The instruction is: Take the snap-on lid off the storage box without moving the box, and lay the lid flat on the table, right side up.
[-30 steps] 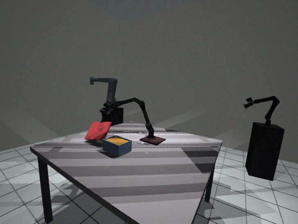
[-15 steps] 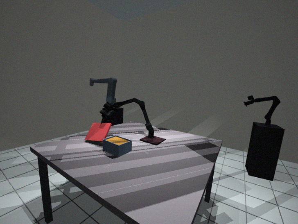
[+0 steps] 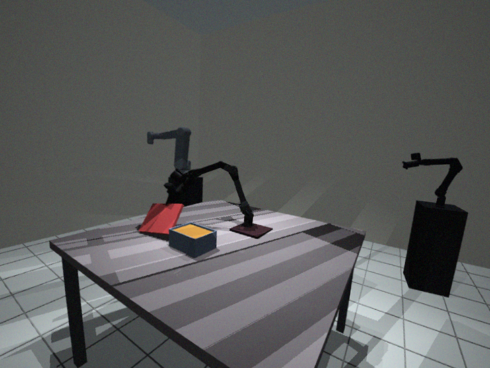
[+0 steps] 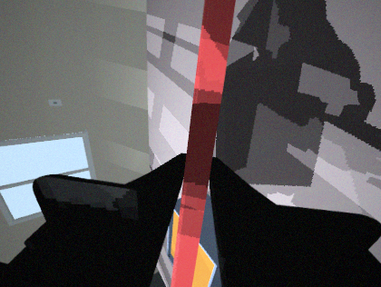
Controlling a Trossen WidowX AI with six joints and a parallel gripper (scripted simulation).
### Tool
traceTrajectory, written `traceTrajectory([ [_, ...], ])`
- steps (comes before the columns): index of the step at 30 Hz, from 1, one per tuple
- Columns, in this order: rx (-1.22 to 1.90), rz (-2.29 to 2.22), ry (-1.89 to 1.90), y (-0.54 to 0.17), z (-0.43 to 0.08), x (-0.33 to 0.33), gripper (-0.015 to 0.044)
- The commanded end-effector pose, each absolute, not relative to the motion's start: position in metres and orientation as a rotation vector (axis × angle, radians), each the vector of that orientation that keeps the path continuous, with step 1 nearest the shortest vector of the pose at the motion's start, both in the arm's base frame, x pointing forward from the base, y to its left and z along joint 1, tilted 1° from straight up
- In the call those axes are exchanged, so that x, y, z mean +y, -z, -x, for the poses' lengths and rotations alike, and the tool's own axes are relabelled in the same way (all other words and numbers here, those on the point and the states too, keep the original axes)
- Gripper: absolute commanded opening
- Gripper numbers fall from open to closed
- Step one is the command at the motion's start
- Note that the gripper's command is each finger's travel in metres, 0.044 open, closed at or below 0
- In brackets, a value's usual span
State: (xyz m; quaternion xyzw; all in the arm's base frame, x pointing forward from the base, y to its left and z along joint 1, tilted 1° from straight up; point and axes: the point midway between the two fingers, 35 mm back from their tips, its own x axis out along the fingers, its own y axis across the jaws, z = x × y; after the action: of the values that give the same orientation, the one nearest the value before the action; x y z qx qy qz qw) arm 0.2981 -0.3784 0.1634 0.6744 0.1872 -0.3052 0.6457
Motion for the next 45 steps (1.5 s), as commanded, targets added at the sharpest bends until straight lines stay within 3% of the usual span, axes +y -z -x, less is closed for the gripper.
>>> traceTrajectory([
  [1, 0.425, -1.534, 0.682, -0.16, -0.299, -0.378, 0.0],
  [45, 0.425, -1.534, 0.682, -0.125, -0.299, -0.378, 0.0],
])
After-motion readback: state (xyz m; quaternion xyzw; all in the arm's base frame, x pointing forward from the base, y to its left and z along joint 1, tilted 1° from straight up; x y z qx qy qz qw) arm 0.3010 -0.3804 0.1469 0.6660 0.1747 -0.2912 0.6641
